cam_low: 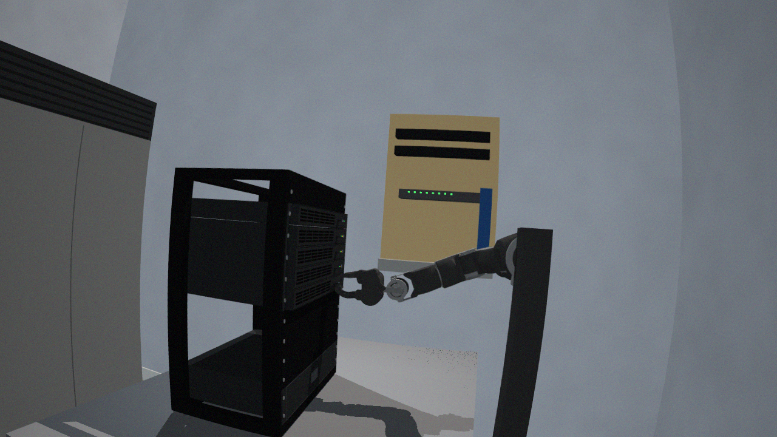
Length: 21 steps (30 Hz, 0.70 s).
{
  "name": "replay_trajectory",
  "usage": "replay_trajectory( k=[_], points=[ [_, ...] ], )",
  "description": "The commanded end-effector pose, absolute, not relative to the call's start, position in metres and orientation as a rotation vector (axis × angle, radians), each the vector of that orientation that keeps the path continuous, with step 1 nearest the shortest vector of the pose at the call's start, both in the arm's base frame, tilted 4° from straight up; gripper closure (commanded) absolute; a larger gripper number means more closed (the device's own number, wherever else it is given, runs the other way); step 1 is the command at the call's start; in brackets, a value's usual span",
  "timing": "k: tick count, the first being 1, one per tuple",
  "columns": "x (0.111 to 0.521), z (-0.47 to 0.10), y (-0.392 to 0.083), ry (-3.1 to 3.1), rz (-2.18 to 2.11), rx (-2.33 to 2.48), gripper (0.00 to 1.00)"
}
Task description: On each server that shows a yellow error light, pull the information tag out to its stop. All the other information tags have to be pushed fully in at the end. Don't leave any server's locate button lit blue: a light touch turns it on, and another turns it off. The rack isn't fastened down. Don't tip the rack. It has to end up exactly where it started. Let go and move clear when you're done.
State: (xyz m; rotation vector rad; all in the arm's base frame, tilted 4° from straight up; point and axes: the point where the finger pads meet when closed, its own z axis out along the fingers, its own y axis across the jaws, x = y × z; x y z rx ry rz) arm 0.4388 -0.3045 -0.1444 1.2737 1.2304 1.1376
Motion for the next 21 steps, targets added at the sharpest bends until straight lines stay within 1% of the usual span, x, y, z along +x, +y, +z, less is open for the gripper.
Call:
replay_trajectory(
  k=[1, 21],
  points=[
    [0.4396, -0.1421, -0.3046, 1.229, 1.139, 1.272, 0.9],
    [0.4472, -0.1432, -0.3047, 1.229, 1.14, 1.272, 0.9]
  ],
)
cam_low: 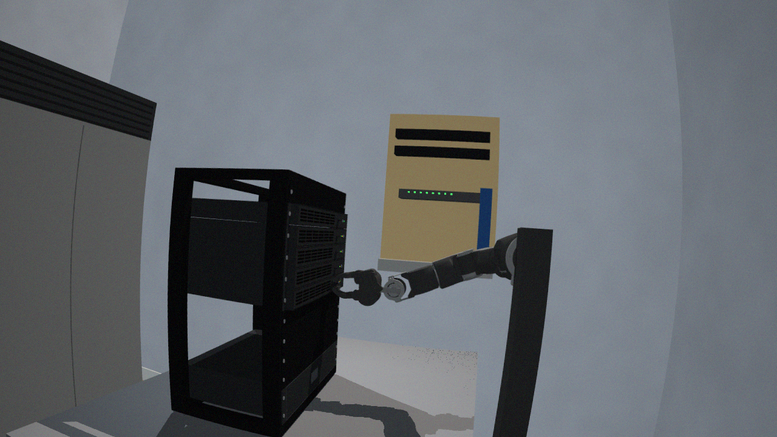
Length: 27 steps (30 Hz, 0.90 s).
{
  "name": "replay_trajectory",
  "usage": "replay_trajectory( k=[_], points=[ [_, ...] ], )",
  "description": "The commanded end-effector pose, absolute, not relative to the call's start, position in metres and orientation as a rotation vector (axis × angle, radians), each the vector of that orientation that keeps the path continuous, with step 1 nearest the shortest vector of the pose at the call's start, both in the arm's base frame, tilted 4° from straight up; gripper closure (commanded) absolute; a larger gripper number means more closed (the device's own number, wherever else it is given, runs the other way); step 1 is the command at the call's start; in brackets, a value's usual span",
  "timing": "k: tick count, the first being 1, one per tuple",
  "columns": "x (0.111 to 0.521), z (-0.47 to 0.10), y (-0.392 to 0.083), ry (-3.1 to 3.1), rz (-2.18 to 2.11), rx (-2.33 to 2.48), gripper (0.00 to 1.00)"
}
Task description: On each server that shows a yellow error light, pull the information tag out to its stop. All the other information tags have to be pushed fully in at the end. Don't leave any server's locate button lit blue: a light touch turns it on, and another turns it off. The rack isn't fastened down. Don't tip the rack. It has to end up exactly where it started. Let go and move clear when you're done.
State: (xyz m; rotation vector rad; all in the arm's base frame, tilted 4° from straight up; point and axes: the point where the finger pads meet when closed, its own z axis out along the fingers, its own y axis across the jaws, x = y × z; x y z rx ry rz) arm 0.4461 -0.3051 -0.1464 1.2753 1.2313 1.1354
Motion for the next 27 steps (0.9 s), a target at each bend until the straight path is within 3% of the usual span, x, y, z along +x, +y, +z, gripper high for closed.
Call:
replay_trajectory(
  k=[1, 7, 8, 27],
  points=[
    [0.4472, -0.1432, -0.3047, 1.229, 1.14, 1.272, 0.9],
    [0.4472, -0.1432, -0.3047, 1.229, 1.14, 1.272, 0.9],
    [0.4472, -0.1432, -0.3047, 1.229, 1.14, 1.272, 1.0],
    [0.4473, -0.1432, -0.3047, 1.229, 1.14, 1.272, 1.0]
  ],
)
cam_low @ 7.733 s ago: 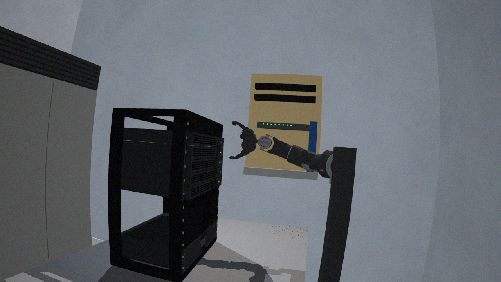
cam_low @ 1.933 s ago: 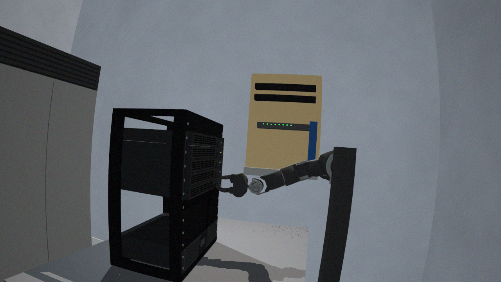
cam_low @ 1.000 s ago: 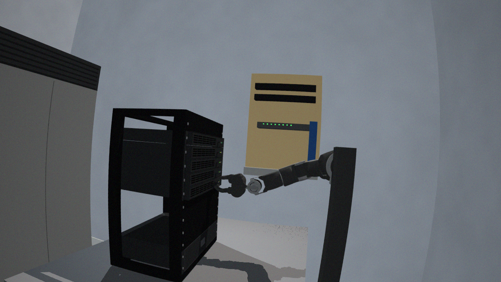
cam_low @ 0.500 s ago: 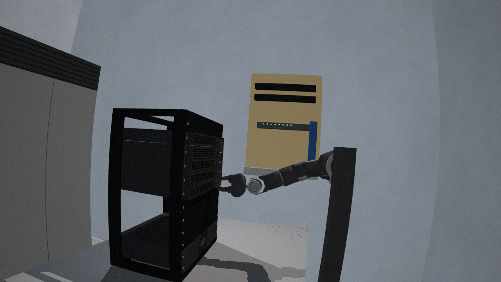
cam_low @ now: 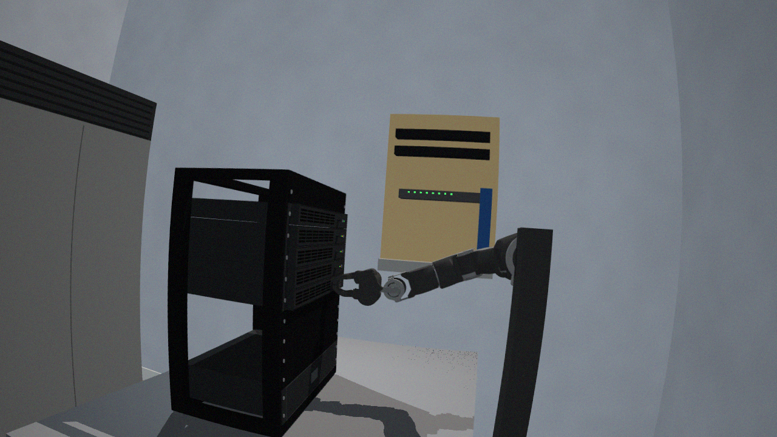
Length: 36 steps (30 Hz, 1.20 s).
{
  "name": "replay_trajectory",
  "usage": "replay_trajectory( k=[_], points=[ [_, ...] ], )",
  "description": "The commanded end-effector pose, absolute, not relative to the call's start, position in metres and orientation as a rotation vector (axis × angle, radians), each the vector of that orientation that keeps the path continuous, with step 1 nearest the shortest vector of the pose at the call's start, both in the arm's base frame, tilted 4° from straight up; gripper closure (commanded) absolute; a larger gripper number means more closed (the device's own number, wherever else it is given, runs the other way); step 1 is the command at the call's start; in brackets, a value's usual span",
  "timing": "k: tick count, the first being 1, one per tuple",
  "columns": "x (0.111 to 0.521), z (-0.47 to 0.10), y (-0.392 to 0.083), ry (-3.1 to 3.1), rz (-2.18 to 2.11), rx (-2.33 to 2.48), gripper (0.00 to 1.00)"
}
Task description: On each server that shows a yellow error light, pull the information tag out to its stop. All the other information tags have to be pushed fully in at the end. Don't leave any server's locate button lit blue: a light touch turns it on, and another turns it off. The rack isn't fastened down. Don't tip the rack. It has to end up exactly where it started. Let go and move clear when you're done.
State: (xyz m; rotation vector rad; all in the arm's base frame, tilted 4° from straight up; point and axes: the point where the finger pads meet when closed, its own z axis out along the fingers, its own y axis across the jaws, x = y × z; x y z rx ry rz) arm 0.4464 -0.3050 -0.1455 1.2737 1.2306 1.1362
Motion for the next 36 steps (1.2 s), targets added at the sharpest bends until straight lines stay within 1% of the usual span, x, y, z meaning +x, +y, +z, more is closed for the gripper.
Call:
replay_trajectory(
  k=[1, 17, 23, 36],
  points=[
    [0.447, -0.143, -0.305, 1.229, 1.14, 1.272, 1.0],
    [0.447, -0.143, -0.305, 1.229, 1.14, 1.272, 1.0],
    [0.436, -0.142, -0.306, 1.224, 1.136, 1.269, 1.0],
    [0.432, -0.141, -0.305, 1.223, 1.136, 1.269, 1.0]
  ],
)
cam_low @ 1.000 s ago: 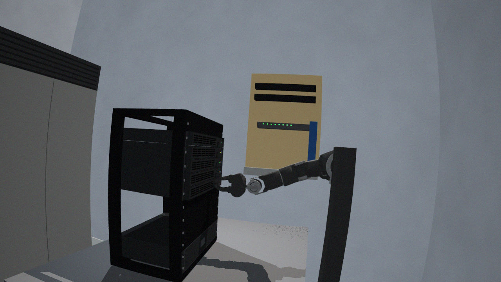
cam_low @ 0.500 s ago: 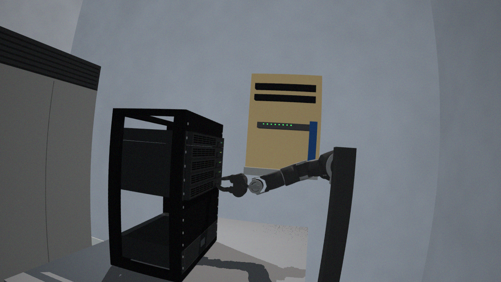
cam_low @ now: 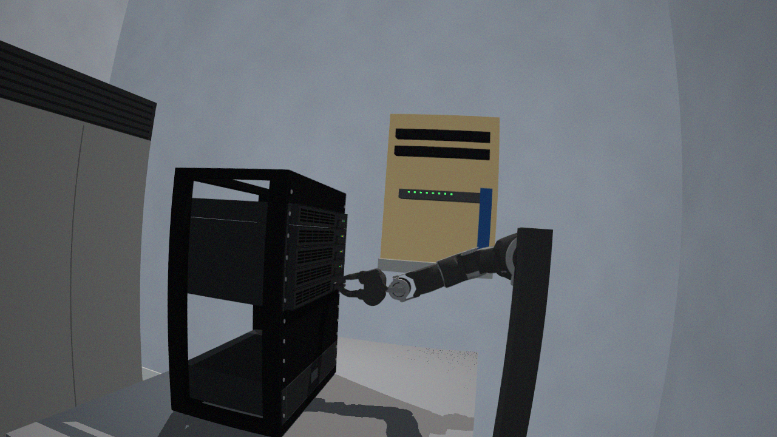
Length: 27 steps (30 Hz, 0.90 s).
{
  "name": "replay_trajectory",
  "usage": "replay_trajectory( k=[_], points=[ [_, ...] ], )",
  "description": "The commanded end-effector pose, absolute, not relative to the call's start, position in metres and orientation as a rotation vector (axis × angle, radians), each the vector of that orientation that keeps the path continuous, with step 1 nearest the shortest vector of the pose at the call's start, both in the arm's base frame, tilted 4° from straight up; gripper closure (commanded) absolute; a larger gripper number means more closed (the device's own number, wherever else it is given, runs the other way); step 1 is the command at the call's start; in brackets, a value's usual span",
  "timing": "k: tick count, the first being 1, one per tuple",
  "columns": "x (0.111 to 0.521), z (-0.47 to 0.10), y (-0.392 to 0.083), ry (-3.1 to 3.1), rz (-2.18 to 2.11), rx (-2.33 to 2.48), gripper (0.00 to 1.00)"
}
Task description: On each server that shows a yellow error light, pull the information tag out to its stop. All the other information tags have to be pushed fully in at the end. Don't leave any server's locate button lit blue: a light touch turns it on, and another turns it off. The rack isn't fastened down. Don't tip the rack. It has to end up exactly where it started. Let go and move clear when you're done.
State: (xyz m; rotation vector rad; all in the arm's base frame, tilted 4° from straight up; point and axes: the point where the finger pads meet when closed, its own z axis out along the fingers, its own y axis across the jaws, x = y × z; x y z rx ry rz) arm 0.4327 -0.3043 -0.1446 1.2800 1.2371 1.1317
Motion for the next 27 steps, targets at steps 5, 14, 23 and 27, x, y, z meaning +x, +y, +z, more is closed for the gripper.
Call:
replay_trajectory(
  k=[5, 14, 23, 27],
  points=[
    [0.423, -0.141, -0.304, 1.225, 1.137, 1.27, 1.0],
    [0.423, -0.141, -0.303, 1.228, 1.139, 1.27, 1.0],
    [0.412, -0.14, -0.303, 1.226, 1.14, 1.268, 1.0],
    [0.412, -0.14, -0.303, 1.226, 1.141, 1.268, 1.0]
  ],
)
